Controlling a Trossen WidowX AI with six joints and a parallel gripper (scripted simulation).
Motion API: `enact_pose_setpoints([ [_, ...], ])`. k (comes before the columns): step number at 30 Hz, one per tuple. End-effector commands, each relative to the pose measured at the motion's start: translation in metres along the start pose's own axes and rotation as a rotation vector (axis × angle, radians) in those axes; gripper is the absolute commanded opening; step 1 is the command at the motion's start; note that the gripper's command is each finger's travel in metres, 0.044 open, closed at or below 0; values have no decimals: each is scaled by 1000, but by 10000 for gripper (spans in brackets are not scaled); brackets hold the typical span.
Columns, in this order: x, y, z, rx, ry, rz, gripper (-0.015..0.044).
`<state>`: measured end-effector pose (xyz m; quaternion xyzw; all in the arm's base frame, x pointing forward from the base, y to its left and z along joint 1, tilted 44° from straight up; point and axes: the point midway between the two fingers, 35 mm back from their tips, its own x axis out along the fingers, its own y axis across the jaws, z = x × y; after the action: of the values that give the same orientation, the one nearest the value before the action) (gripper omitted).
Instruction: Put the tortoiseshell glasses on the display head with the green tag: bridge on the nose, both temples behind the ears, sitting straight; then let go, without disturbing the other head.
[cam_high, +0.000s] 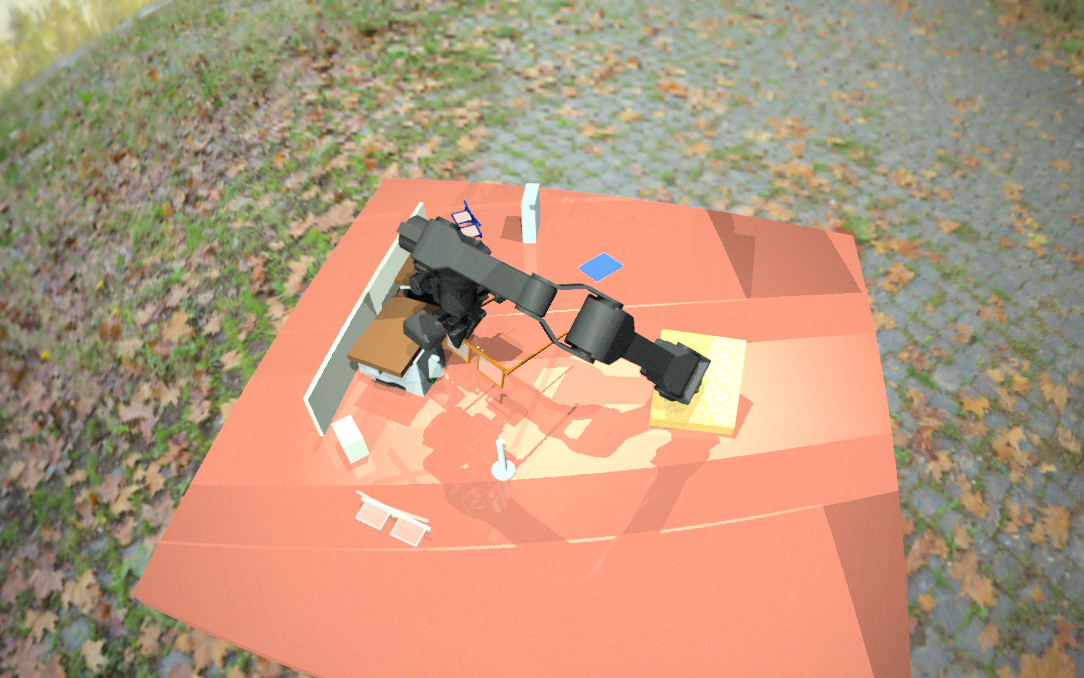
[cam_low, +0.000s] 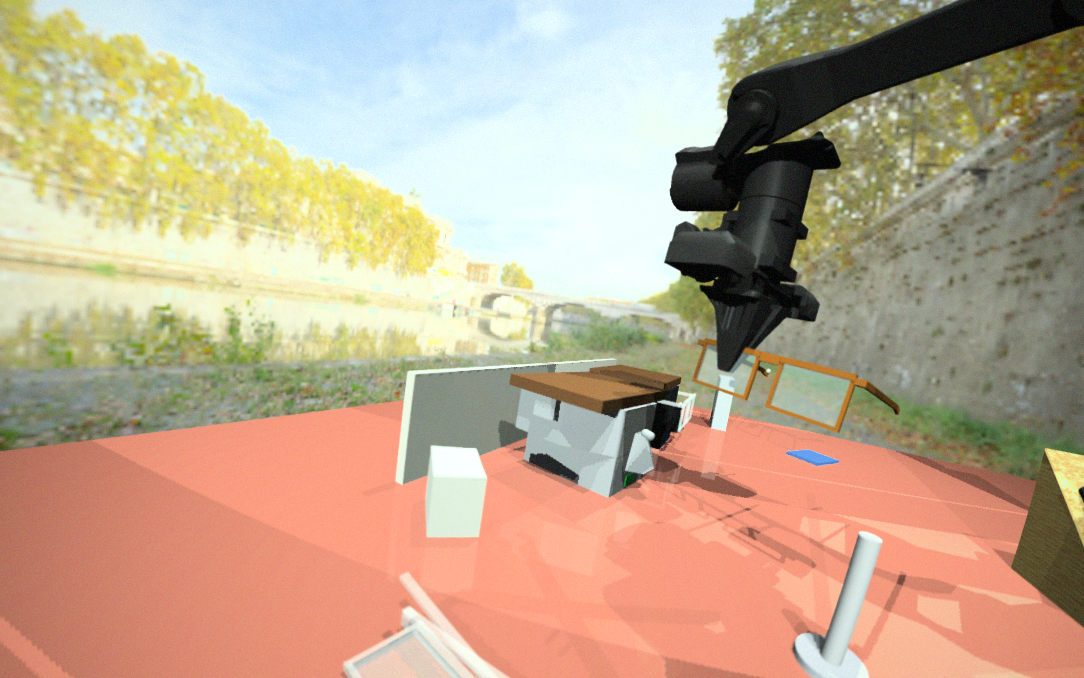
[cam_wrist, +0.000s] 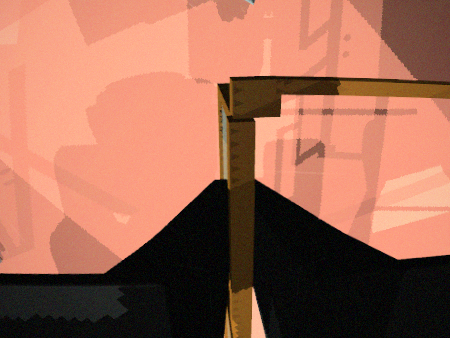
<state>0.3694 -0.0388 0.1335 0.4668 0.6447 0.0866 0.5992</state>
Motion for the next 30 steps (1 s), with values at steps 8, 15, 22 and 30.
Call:
enact_pose_setpoints([
  [8,-17,-43,9,-275,-49,48,0],
  [15,-27,-68,10,-442,-90,66,0],
  [22,-36,-92,10,-610,-138,78,0],
  [30,-46,-119,7,-803,-201,80,0],
])
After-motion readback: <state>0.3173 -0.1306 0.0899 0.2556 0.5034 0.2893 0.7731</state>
